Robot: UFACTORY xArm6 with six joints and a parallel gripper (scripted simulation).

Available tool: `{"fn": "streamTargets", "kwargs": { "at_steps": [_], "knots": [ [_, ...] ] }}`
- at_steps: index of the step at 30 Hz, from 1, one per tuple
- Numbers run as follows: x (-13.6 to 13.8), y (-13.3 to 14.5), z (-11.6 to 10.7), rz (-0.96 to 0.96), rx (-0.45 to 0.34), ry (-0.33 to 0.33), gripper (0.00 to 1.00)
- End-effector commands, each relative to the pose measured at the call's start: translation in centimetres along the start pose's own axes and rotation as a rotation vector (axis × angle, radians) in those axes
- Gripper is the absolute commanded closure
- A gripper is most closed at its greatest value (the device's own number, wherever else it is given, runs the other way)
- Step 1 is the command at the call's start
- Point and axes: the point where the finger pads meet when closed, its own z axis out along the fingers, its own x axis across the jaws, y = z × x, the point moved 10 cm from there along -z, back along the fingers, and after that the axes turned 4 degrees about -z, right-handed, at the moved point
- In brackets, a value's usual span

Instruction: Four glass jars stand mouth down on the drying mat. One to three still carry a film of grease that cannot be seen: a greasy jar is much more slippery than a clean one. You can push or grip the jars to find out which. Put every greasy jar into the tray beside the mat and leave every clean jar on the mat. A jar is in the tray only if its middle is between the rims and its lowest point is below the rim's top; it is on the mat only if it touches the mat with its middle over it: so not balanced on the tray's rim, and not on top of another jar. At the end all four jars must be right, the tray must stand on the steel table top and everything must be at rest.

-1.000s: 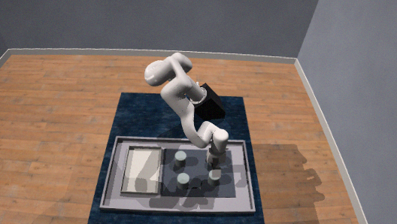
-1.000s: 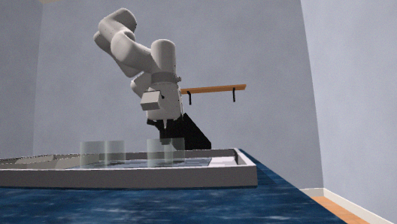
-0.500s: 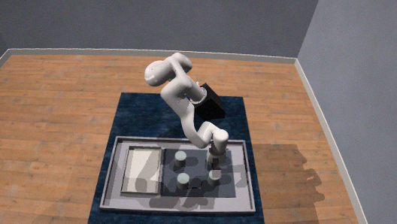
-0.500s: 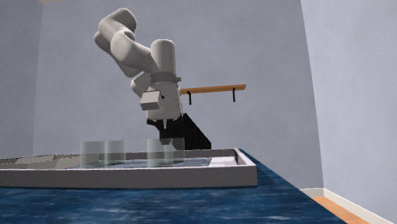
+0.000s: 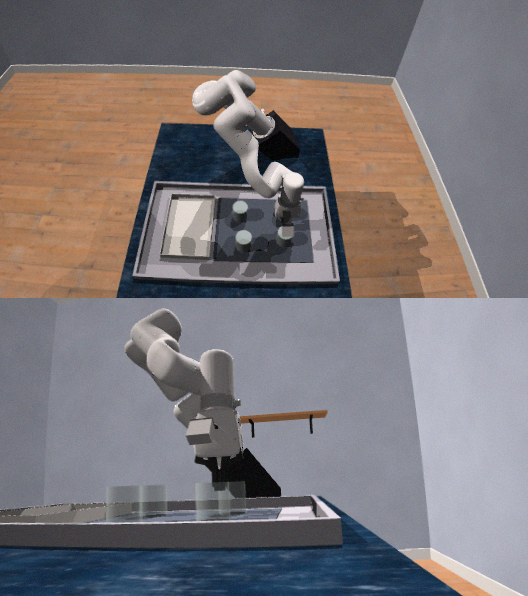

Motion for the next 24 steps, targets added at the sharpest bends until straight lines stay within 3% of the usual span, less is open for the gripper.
{"fn": "streamTargets", "kwargs": {
  "at_steps": [1,24],
  "knots": [
    [0.00,-0.18,-0.15,0.001,0.004,-0.001,1.00],
    [0.01,-0.46,-0.15,0.001,0.004,-0.001,1.00]
  ]
}}
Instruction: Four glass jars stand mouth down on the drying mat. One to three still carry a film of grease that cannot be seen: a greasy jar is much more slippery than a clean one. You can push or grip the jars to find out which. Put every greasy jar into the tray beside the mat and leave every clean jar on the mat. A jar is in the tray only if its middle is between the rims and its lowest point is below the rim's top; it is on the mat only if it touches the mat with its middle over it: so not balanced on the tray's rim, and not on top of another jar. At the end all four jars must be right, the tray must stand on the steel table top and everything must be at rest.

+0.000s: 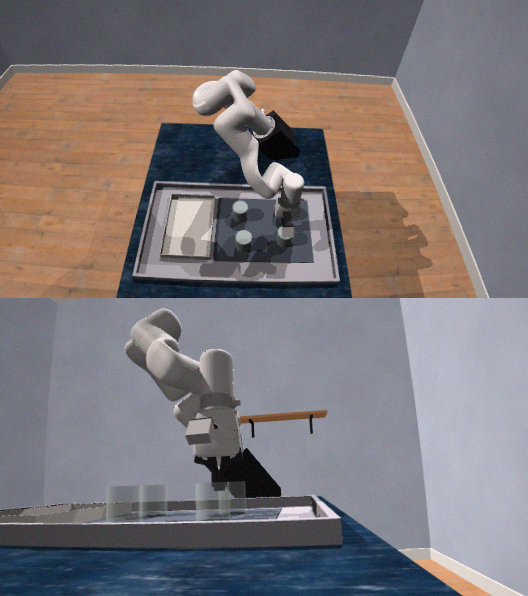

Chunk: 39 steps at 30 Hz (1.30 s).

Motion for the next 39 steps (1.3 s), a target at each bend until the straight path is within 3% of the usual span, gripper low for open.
{"fn": "streamTargets", "kwargs": {
  "at_steps": [1,39],
  "knots": [
    [0.00,-0.19,-0.15,0.001,0.004,-0.001,1.00],
    [0.03,-0.61,-0.18,0.001,0.004,-0.001,1.00]
  ]
}}
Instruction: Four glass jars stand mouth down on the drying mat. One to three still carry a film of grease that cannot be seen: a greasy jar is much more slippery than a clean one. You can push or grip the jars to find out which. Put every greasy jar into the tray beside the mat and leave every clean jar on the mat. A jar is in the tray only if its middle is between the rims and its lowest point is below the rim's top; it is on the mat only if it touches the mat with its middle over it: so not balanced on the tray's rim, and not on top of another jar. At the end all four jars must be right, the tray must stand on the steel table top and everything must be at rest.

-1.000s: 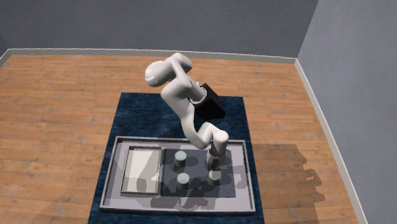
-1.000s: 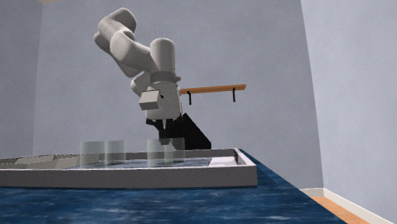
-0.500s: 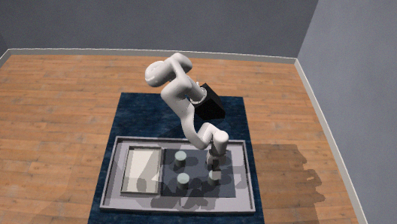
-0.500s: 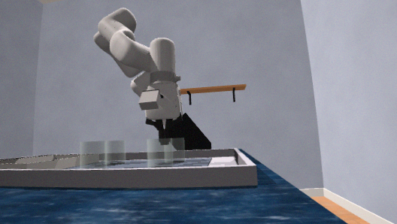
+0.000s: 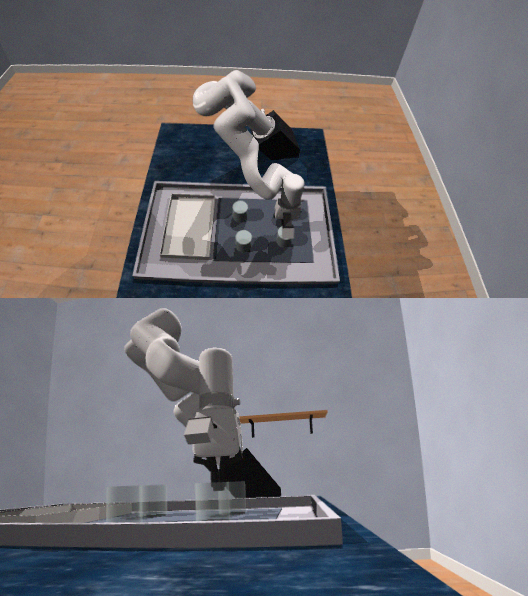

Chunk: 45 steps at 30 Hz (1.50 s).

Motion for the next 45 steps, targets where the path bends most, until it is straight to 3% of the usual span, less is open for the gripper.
{"fn": "streamTargets", "kwargs": {
  "at_steps": [1,45],
  "knots": [
    [0.00,-0.17,-0.18,0.001,0.004,-0.001,1.00],
    [0.03,-0.70,-0.61,0.001,0.004,-0.001,1.00]
  ]
}}
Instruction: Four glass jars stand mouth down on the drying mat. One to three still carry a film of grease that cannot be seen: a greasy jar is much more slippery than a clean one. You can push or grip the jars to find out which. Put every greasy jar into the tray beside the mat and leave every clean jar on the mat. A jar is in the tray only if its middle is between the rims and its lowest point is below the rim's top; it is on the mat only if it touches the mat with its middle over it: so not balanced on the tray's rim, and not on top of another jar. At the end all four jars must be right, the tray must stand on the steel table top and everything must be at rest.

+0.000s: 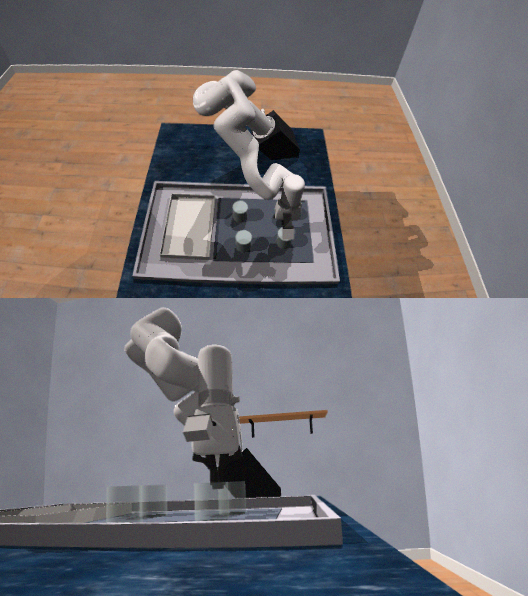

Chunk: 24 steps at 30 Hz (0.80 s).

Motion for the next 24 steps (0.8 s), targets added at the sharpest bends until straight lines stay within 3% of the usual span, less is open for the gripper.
{"fn": "streamTargets", "kwargs": {
  "at_steps": [1,24],
  "knots": [
    [0.00,-0.19,-0.22,0.001,0.004,-0.001,1.00],
    [0.02,-0.44,-0.42,0.001,0.004,-0.001,1.00]
  ]
}}
